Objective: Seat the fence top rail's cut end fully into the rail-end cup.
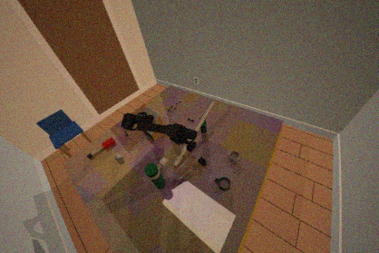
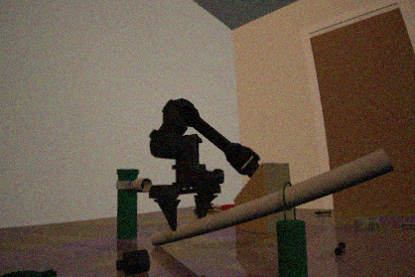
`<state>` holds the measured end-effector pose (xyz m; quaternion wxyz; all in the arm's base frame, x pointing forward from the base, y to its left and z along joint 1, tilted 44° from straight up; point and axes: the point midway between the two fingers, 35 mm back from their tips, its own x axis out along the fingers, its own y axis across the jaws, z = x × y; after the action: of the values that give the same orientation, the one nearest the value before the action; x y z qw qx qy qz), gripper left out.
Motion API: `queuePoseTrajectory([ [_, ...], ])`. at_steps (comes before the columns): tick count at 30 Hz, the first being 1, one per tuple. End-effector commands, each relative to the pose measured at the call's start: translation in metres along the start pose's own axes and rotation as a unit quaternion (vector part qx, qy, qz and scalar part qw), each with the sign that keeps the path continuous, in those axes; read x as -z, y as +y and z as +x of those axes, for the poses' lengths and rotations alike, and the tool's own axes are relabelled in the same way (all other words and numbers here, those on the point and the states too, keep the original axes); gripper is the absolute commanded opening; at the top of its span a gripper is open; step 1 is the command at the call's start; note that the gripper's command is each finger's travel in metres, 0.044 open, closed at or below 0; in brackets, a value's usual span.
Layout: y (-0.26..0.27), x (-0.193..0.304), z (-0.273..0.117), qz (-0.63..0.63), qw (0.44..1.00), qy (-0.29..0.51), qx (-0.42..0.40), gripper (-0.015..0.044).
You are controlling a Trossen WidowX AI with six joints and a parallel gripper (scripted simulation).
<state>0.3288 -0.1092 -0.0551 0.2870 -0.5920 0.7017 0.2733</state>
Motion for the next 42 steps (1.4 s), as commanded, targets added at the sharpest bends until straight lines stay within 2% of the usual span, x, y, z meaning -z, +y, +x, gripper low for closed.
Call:
queuePoseTrajectory([
  [1, 0.001, 0.001, 0.007, -0.003, 1.000, 0.003, 0.000, 0.0440],
  [17, 0.002, 0.002, 0.030, -0.004, 1.000, 0.005, 0.000, 0.0440],
  [27, 0.002, 0.002, 0.030, -0.004, 1.000, 0.005, 0.000, 0.0177],
  [35, 0.002, 0.002, 0.030, -0.004, 1.000, 0.005, 0.000, 0.0124],
  [40, 0.001, 0.001, 0.025, -0.004, 1.000, 0.004, 0.000, 0.0000],
  [42, 0.001, 0.001, 0.023, -0.003, 1.000, 0.008, -0.002, 0.0000],
])
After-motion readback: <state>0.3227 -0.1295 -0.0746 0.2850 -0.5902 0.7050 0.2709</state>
